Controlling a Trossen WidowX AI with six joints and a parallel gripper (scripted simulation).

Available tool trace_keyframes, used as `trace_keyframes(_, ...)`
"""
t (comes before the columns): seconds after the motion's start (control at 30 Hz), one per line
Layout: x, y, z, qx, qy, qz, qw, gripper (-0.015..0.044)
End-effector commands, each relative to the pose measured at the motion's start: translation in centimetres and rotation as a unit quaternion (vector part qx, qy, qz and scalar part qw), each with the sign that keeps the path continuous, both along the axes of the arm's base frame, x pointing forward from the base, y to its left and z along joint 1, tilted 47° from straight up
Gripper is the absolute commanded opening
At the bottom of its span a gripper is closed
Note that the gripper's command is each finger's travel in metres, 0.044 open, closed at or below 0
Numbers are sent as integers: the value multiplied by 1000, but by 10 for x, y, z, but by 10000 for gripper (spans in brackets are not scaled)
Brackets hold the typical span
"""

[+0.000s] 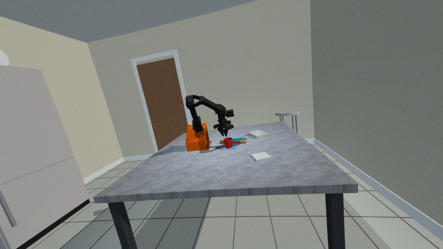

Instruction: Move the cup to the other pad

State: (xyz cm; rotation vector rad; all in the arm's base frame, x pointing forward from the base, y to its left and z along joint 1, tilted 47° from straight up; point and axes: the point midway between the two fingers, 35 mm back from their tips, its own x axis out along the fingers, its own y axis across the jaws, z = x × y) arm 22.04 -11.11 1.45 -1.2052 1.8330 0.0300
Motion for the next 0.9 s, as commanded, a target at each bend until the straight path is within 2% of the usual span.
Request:
trace_keyframes(0.0,-2,-5,-5,-1,6,0,1000,148)
trace_keyframes(0.87,-8,-36,-34,-3,6,0,1000,148)
